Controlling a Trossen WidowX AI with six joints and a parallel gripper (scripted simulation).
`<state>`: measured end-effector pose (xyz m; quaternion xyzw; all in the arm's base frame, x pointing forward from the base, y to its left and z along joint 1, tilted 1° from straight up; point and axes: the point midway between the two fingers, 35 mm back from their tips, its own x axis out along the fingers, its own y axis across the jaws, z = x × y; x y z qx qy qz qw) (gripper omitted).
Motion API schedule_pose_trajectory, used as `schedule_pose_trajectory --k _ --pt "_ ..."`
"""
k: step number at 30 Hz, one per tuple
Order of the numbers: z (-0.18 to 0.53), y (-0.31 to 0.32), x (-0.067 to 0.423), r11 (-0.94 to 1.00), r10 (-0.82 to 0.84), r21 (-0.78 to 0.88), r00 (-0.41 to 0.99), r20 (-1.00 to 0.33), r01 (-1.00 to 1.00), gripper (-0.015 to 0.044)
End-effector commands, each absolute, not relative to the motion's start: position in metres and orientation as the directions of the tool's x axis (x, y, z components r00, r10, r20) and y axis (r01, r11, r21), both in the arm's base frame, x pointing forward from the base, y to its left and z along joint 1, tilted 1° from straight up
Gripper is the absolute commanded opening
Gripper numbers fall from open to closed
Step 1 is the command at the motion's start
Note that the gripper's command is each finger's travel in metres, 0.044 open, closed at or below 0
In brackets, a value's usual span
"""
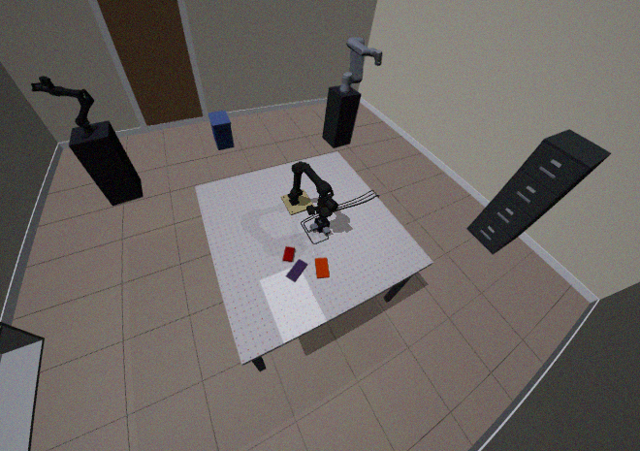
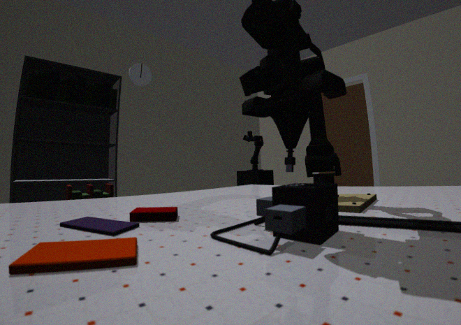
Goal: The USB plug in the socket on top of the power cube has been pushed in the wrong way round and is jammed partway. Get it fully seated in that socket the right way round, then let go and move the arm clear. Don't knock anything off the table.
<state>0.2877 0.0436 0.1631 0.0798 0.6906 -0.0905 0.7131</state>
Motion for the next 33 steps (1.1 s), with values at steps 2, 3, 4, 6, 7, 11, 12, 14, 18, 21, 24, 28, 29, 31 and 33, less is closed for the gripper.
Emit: schedule_pose_trajectory --k 2,3,4,6,7,11,12,14,18,21,24,28,29,31,33 --pt "0.1626 0.0436 0.2876 0.935 -0.019 -0.008 0.029 -0.999 0.355 0.0" --pt "0.1626 0.0436 0.2876 0.925 -0.019 -0.007 0.029 -0.999 0.38 0.0" --pt "0.1626 0.0436 0.2876 0.915 -0.019 -0.006 0.029 -0.999 0.404 0.0" --pt "0.1626 0.0436 0.2876 0.892 -0.019 -0.004 0.029 -0.999 0.451 0.0" --pt "0.1626 0.0436 0.2876 0.88 -0.019 -0.003 0.029 -0.999 0.474 0.0" --pt "0.1626 0.0436 0.2876 0.826 -0.019 0.001 0.029 -0.999 0.564 0.0" --pt "0.1626 0.0436 0.2876 0.811 -0.019 0.002 0.029 -0.999 0.585 0.0" --pt "0.1626 0.0436 0.2876 0.779 -0.019 0.003 0.029 -0.999 0.627 0.0" --pt "0.1626 0.0436 0.2876 0.709 -0.019 0.007 0.029 -0.999 0.705 0.0" --pt "0.1626 0.0436 0.2876 0.652 -0.019 0.01 0.029 -0.999 0.758 0.0" --pt "0.1626 0.0436 0.2876 0.59 -0.019 0.012 0.029 -0.999 0.807 0.0" --pt "0.1626 0.0436 0.2876 0.503 -0.019 0.016 0.029 -0.999 0.864 0.0" --pt "0.1626 0.0436 0.2876 0.48 -0.019 0.016 0.029 -0.999 0.877 0.0" --pt "0.1626 0.0436 0.2876 0.434 -0.019 0.018 0.029 -0.999 0.901 0.0" --pt "0.1626 0.0436 0.2876 0.386 -0.019 0.02 0.029 -0.999 0.922 0.0"
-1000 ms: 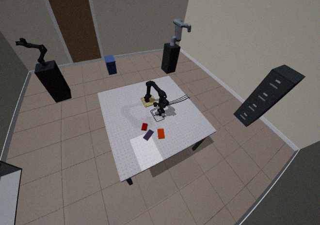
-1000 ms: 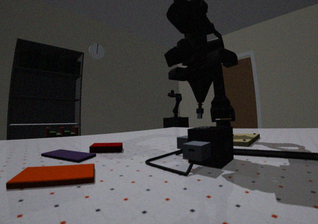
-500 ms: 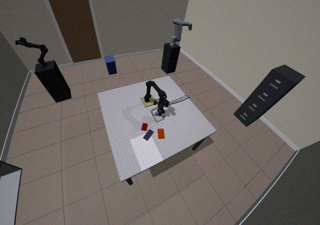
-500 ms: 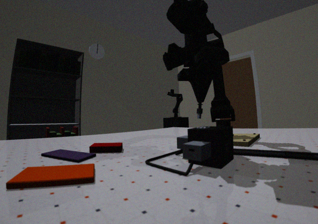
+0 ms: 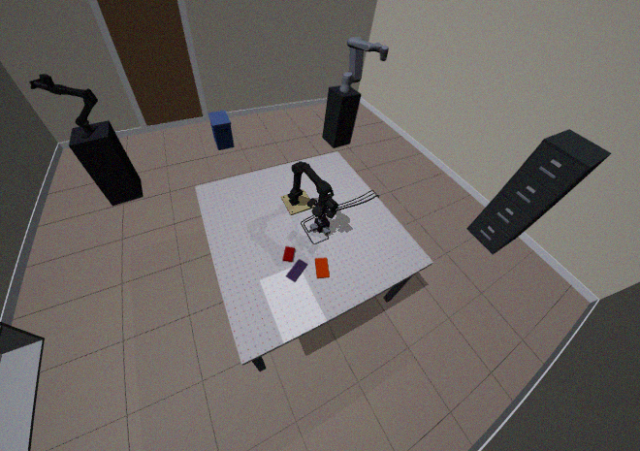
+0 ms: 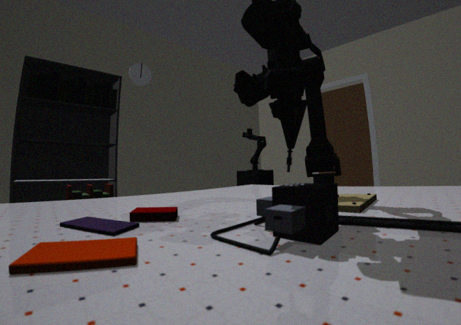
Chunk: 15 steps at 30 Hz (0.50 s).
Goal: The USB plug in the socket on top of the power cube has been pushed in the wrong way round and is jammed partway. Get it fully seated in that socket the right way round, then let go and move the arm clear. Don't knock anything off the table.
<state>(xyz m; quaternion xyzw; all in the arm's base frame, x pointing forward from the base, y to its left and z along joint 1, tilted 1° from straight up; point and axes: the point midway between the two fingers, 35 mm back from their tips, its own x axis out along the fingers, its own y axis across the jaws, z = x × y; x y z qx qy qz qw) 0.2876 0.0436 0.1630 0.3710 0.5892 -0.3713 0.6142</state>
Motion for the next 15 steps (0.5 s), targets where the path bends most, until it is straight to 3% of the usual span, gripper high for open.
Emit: schedule_pose_trajectory --k 1,15 --pt "0.1626 0.0436 0.2876 0.362 -0.019 0.02 0.029 -0.999 0.932 0.0" --pt "0.1625 0.0436 0.2876 0.003 -0.019 0.029 0.029 -0.999 1.0 0.0"
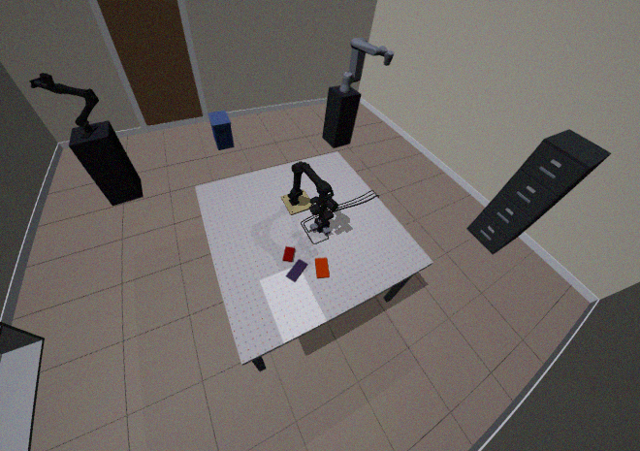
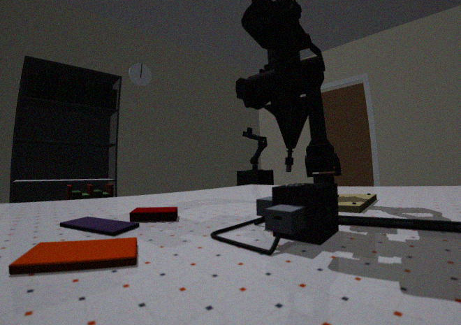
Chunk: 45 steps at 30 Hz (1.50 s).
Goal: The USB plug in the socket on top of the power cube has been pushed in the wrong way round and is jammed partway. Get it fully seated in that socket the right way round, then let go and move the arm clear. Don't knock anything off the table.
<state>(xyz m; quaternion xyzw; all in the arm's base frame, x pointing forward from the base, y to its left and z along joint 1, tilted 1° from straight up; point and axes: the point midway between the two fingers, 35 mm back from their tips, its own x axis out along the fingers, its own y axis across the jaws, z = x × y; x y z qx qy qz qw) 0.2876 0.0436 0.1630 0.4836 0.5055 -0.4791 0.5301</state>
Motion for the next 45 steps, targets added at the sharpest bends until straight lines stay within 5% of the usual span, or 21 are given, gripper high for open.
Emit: schedule_pose_trajectory --k 1,45 --pt "0.1625 0.0436 0.2876 -0.023 -0.019 0.03 0.029 -0.999 0.999 0.0" --pt "0.1597 0.0454 0.2882 -0.076 -0.006 0.031 0.031 -0.999 0.997 0.0"
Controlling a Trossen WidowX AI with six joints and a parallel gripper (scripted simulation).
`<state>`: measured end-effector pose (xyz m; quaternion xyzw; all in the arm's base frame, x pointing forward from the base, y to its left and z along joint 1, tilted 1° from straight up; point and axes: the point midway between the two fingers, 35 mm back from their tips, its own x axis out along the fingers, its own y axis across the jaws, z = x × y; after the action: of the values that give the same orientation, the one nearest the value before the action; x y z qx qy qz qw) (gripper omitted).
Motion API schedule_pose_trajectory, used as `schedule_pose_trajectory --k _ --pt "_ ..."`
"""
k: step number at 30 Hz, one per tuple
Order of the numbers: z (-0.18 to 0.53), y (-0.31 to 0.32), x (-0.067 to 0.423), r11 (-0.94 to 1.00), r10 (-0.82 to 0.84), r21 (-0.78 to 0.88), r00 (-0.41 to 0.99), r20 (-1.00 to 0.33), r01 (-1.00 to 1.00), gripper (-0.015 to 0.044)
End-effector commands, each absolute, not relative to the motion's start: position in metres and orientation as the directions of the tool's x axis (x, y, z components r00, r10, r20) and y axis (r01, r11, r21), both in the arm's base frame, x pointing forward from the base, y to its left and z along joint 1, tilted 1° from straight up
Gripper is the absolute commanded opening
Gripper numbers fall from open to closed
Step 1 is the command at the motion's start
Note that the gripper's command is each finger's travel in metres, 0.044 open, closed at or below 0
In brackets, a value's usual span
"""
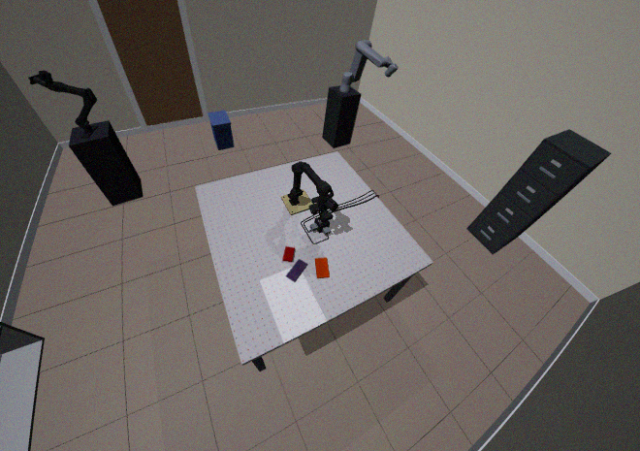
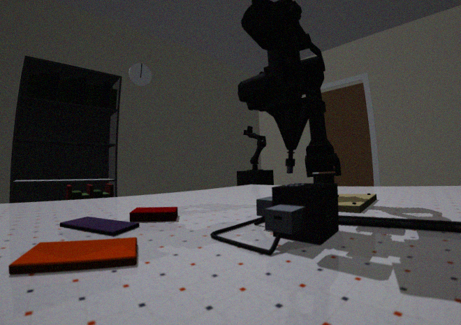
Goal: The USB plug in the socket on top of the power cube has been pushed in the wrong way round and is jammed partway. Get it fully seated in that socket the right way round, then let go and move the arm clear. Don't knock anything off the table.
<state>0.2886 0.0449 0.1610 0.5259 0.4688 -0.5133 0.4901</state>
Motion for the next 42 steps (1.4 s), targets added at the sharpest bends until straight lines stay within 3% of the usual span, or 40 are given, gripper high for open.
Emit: schedule_pose_trajectory --k 1,42 --pt "0.1596 0.0455 0.2882 -0.076 -0.006 0.031 0.031 -0.999 0.997 0.0" --pt "0.1547 0.0481 0.2888 -0.065 0.013 0.031 0.032 -0.999 0.997 0.0"
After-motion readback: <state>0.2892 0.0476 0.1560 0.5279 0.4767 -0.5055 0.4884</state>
